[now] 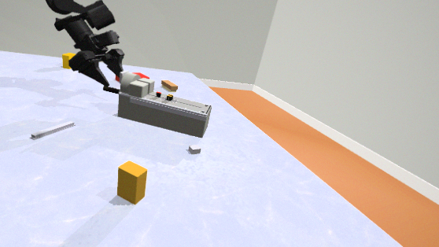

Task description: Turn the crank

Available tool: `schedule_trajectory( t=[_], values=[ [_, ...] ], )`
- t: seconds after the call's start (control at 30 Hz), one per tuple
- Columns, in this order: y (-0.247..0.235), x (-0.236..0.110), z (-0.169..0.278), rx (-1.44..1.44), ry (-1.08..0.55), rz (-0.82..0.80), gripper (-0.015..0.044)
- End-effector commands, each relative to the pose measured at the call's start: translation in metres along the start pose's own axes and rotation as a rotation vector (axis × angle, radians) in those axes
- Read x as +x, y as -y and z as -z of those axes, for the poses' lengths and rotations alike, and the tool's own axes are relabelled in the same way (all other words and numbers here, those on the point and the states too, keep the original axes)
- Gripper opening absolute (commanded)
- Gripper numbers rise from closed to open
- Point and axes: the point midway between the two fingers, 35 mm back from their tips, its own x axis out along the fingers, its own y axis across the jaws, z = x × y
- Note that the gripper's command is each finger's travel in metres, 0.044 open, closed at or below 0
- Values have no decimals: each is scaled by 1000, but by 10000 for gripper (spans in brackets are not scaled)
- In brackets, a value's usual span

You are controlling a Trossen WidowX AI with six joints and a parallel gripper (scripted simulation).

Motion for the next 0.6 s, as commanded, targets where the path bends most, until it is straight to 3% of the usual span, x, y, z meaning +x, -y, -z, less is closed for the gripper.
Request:
schedule_trajectory(
  t=[0.0,0.33,0.57],
  values=[
    [-4,-15,-20,1,6,-10,440],
    [0,-77,-77,6,9,-7,440],
    [2,-58,-99,-48,-41,-41,440]
  ],
)
